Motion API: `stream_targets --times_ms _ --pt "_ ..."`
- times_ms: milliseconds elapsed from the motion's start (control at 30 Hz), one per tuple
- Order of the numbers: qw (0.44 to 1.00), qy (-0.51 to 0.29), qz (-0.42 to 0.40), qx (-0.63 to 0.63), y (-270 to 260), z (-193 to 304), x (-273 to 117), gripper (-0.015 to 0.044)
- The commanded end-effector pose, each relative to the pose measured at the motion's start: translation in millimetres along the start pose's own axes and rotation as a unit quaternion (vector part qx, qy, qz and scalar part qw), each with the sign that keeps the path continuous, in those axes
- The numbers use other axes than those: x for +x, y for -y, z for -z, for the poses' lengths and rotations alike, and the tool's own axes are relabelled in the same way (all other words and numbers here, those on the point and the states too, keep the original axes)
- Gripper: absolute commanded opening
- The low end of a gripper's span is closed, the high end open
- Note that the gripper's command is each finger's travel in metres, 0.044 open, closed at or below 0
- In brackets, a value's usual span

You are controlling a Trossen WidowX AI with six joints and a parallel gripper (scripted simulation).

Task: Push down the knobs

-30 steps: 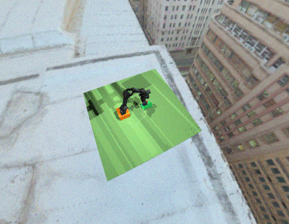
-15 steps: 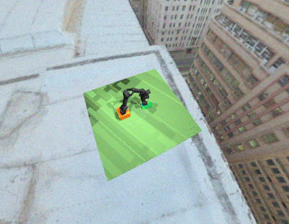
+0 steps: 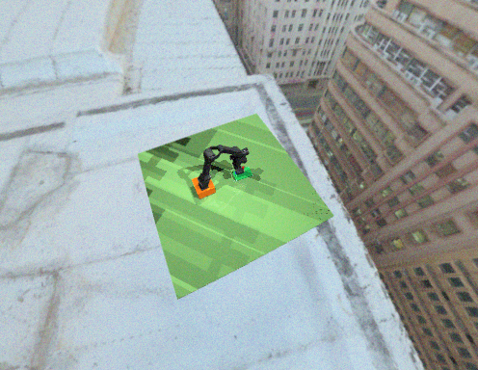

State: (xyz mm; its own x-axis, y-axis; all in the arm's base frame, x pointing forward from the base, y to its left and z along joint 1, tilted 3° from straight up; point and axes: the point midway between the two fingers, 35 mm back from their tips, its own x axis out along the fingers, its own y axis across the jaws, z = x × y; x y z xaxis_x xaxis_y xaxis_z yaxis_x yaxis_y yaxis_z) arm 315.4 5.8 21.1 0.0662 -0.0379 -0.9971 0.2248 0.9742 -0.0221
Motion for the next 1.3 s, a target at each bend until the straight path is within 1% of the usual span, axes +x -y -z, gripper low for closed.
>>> stream_targets --times_ms 0,1267 --pt "1.0 -0.002 -0.001 -0.002 -1.1 -2.8 13.1 0.0" --pt "1.0 -0.002 -0.001 -0.002 -1.1 -2.8 17.8 0.0"
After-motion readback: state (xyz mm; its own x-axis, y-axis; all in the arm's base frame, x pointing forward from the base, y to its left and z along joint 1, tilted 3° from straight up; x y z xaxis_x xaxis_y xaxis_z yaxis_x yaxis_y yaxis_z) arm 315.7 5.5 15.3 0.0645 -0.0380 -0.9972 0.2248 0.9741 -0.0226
